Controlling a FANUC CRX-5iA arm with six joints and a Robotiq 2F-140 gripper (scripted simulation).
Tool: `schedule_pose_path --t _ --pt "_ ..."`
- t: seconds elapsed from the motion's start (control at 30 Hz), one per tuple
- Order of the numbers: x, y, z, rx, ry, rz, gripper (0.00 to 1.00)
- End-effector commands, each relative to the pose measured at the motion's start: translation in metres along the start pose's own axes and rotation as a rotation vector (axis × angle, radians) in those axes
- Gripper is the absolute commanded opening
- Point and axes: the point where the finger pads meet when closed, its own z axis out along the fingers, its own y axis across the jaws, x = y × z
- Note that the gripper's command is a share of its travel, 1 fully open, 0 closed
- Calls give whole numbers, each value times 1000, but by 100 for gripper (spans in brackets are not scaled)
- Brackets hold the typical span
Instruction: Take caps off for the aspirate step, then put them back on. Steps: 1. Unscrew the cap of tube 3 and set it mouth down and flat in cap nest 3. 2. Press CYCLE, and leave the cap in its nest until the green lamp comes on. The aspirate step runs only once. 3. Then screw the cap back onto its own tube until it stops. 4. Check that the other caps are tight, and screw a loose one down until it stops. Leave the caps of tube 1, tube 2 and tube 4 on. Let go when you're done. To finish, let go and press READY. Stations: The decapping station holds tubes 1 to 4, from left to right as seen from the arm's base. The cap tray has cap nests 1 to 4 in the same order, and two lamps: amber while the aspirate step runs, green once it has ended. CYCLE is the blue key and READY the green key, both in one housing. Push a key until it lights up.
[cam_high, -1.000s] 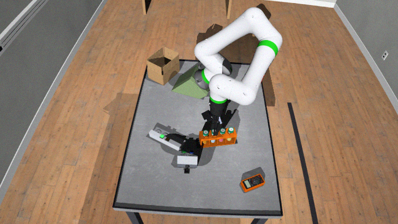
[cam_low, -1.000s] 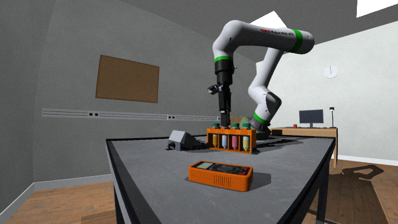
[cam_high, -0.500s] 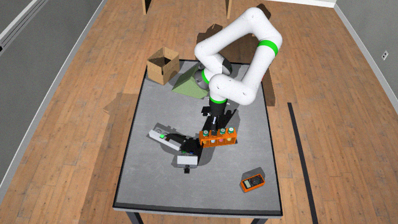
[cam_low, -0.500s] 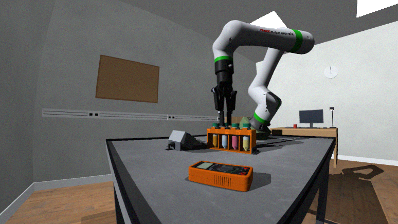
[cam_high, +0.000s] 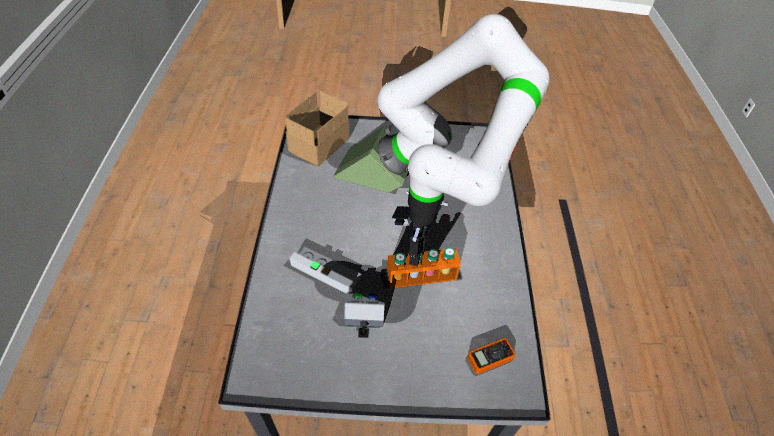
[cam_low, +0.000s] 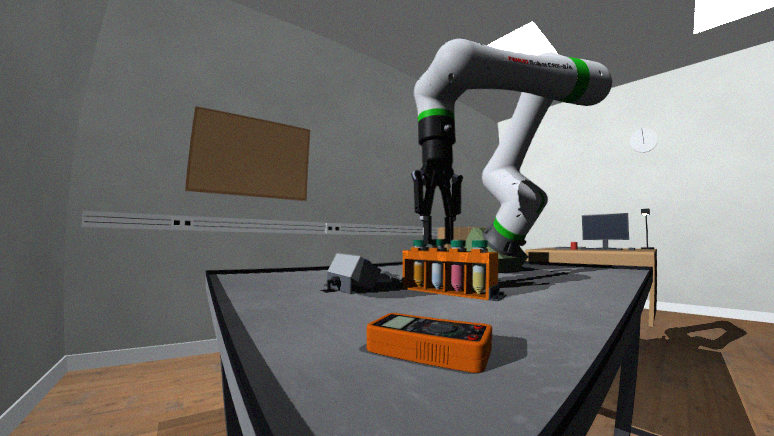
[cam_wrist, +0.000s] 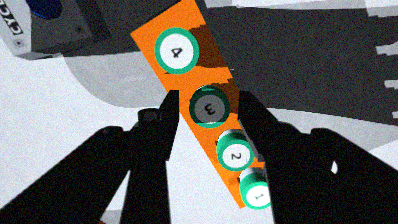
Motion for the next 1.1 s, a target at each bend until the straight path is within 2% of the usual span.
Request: schedule_pose_path --t 0.0,0.2,0.27,0.77,0.83,1.07 --pt "0 0 -1 1 1 0 41" --pt "0 0 -1 1 1 -200 41" --pt "0 0 -1 1 1 -200 41" --pt "0 0 -1 1 1 -800 41" --pt "0 0 -1 1 1 -800 41" --pt "0 0 -1 1 1 -1047 41"
